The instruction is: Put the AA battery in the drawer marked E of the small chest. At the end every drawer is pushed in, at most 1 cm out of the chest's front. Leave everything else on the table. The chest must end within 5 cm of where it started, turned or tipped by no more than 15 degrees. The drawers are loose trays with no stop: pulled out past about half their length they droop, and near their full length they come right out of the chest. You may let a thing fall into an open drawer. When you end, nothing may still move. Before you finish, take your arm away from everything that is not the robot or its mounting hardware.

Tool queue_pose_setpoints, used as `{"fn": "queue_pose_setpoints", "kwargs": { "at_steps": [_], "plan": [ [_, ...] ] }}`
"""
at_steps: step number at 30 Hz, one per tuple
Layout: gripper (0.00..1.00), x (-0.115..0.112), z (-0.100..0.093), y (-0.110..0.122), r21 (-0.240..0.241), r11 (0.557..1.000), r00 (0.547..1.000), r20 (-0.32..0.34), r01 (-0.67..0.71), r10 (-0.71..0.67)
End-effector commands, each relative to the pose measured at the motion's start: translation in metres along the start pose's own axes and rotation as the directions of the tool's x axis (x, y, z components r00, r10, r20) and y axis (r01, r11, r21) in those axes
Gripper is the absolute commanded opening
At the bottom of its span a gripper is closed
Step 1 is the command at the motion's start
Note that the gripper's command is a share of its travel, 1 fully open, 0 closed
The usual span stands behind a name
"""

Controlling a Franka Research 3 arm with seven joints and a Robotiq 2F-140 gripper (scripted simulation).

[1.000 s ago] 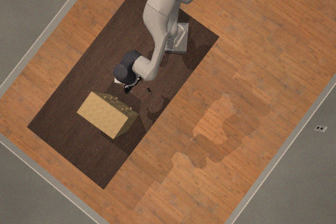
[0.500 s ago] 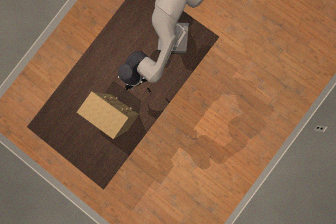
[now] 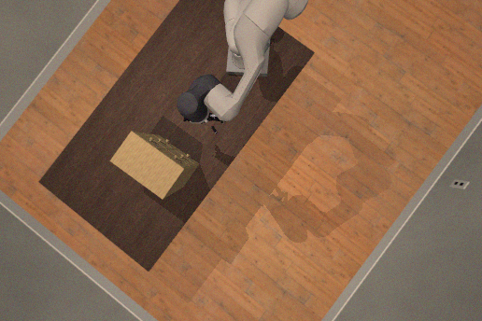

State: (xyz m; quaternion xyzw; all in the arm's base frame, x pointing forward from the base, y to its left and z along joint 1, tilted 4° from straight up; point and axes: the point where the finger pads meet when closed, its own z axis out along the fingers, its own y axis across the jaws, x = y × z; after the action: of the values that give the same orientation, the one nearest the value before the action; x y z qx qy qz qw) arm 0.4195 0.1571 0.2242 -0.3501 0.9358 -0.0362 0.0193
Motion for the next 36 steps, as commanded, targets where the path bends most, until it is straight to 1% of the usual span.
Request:
{"fn": "queue_pose_setpoints", "kwargs": {
  "at_steps": [1,2,4,5,8,9,11,12,14,15,16,17,18,19,20,22,31,36],
  "plan": [
    [1.0,0.002,0.002,0.009,-0.01,0.977,0.977,-0.018,-0.214,0.214],
    [1.0,0.003,0.002,0.013,-0.008,0.96,0.959,-0.019,-0.281,0.281],
    [1.0,0.003,0.002,0.013,-0.008,0.96,0.959,-0.019,-0.281,0.281],
    [1.0,0.003,0.002,0.017,-0.007,0.94,0.94,-0.019,-0.341,0.34],
    [1.0,0.003,0.002,0.017,-0.007,0.94,0.94,-0.019,-0.341,0.34],
    [1.0,0.003,0.002,0.02,-0.005,0.92,0.92,-0.02,-0.392,0.391],
    [1.0,0.003,0.002,0.02,-0.005,0.92,0.92,-0.02,-0.392,0.391],
    [1.0,0.004,0.002,0.023,-0.004,0.9,0.9,-0.02,-0.435,0.435],
    [1.0,0.004,0.002,0.023,-0.004,0.9,0.9,-0.02,-0.435,0.435],
    [1.0,0.004,0.002,0.025,-0.003,0.882,0.882,-0.02,-0.471,0.471],
    [1.0,0.004,0.002,0.025,-0.003,0.882,0.882,-0.02,-0.471,0.471],
    [1.0,0.004,0.002,0.027,-0.002,0.866,0.866,-0.02,-0.5,0.5],
    [1.0,0.004,0.002,0.027,-0.002,0.866,0.866,-0.02,-0.5,0.5],
    [1.0,0.004,0.002,0.029,-0.002,0.853,0.852,-0.02,-0.523,0.522],
    [1.0,0.004,0.002,0.029,-0.002,0.853,0.852,-0.02,-0.523,0.522],
    [1.0,0.005,0.002,0.031,-0.001,0.834,0.834,-0.02,-0.551,0.551],
    [1.0,0.005,0.002,0.032,0.0,0.826,0.826,-0.018,-0.564,0.564],
    [1.0,0.002,0.006,0.03,-0.001,0.826,0.826,0.009,-0.564,0.564]
  ]
}}
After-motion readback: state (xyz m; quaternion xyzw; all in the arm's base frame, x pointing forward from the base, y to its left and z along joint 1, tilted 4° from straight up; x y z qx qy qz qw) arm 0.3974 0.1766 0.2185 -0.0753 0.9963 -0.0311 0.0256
